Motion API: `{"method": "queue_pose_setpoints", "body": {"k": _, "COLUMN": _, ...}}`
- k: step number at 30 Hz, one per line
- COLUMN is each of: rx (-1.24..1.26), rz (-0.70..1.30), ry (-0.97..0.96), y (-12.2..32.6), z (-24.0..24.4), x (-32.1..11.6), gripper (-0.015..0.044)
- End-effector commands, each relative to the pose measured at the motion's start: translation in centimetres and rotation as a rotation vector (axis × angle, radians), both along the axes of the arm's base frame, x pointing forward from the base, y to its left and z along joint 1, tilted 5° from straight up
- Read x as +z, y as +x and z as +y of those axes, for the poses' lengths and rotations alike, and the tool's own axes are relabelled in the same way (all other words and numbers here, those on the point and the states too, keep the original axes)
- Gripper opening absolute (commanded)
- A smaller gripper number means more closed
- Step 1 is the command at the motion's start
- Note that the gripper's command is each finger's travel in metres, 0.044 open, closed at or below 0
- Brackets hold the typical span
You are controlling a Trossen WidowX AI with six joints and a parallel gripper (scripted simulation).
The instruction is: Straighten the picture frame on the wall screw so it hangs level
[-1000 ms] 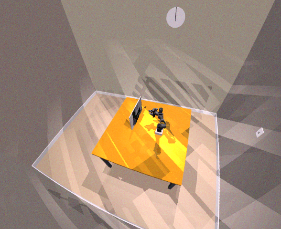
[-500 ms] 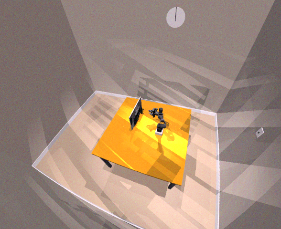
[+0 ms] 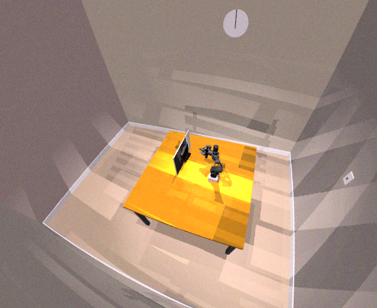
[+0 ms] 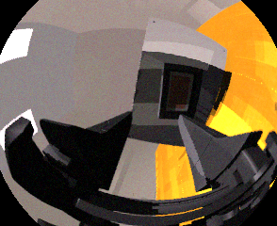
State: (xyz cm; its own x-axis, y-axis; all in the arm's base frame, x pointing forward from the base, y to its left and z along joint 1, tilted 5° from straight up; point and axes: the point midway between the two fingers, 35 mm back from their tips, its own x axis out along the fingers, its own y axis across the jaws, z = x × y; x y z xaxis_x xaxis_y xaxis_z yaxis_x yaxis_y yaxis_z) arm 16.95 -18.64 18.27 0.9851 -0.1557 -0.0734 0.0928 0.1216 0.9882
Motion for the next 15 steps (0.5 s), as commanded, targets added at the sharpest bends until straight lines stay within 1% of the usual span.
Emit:
{"method": "queue_pose_setpoints", "body": {"k": 1, "rx": 0.004, "rz": 0.000, "ry": 0.001, "y": 0.0, "z": 0.1, "x": 0.0, "gripper": 0.0260}}
{"method": "queue_pose_setpoints", "body": {"k": 10, "rx": 0.000, "rz": 0.001, "ry": 0.000, "y": 0.1, "z": 0.0, "x": -0.1, "gripper": 0.0260}}
{"method": "queue_pose_setpoints", "body": {"k": 15, "rx": 0.002, "rz": 0.008, "ry": -0.005, "y": 2.8, "z": -0.8, "x": -2.4, "gripper": 0.0260}}
